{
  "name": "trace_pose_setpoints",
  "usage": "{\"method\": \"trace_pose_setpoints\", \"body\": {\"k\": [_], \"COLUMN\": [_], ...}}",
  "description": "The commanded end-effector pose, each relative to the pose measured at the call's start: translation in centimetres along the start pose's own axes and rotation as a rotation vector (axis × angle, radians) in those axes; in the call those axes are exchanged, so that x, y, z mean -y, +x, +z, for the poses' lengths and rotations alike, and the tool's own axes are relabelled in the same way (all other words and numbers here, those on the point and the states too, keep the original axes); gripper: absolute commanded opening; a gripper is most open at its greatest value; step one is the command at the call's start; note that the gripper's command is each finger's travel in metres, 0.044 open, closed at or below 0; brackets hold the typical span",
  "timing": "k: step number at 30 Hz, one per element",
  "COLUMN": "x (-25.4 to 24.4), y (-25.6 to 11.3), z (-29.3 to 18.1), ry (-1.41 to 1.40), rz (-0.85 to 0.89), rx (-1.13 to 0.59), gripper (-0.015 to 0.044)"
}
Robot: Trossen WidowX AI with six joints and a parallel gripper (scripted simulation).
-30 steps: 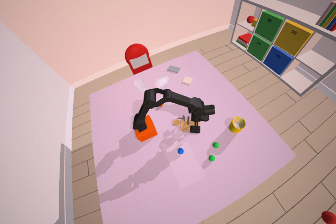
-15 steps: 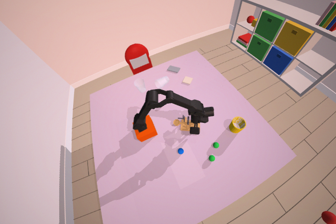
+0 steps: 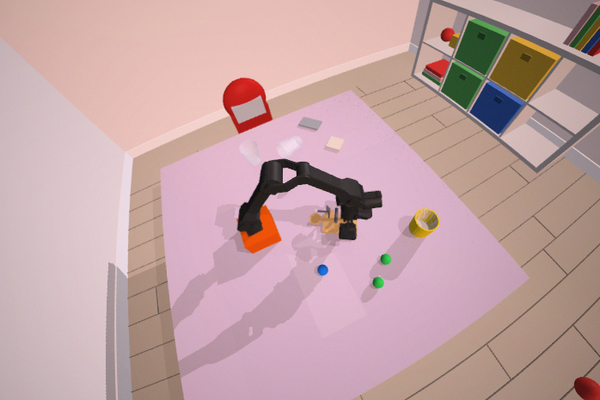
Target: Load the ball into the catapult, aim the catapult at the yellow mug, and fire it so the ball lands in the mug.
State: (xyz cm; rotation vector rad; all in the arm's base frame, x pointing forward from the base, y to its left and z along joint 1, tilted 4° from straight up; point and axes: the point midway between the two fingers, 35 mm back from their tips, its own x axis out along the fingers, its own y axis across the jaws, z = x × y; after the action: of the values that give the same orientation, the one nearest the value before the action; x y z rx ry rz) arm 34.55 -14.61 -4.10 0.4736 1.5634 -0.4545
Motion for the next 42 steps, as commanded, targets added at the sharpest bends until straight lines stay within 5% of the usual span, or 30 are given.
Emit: {"method": "trace_pose_setpoints", "body": {"k": [1, 7, 42], "x": [0.0, 0.0, -0.1], "y": [-0.1, -4.7, -0.1], "z": [0.0, 0.0, 0.3], "ry": [0.000, 0.000, -0.004], "rz": [-0.001, 0.000, 0.001], "rx": [0.001, 0.000, 0.000], "gripper": [0.0118, 0.0000, 0.0000]}}
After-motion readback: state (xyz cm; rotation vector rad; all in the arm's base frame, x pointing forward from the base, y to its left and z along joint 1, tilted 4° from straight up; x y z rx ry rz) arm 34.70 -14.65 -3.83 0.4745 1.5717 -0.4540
